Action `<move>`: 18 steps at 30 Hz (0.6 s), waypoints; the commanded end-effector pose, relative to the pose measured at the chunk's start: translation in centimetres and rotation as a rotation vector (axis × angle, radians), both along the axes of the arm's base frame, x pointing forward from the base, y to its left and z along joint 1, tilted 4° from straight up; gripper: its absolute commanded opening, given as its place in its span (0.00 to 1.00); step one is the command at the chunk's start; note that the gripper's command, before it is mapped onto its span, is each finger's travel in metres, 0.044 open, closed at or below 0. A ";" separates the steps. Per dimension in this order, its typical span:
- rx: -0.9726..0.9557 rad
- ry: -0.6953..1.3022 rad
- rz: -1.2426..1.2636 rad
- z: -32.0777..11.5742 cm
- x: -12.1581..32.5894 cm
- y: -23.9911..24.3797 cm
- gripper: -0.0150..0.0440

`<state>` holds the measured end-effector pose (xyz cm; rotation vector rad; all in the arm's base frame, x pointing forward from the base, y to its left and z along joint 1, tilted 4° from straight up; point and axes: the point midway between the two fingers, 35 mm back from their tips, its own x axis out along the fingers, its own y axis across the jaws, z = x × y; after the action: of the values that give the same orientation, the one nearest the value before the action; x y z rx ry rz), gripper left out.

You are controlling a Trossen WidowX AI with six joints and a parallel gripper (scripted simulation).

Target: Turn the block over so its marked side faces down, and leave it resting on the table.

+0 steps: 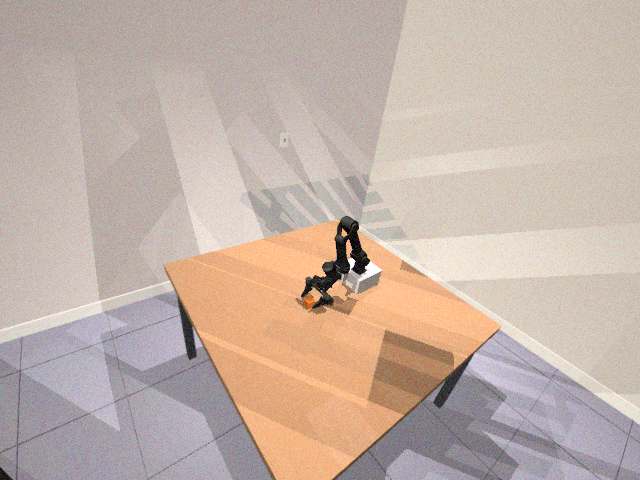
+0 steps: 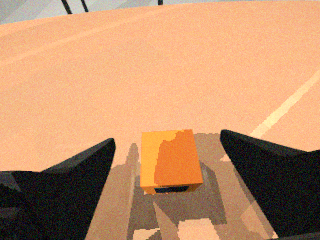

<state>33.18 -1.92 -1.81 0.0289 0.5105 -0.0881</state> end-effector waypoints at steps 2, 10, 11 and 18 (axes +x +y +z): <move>0.011 0.145 0.000 1.6 0.6 0.0 1.00; 0.028 0.294 0.001 6.2 -1.2 0.1 1.00; 0.030 0.314 0.000 6.3 -1.6 0.1 1.00; 0.034 0.382 0.000 6.4 -3.0 0.2 1.00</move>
<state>32.89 -2.04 1.31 0.0288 0.7523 -0.0936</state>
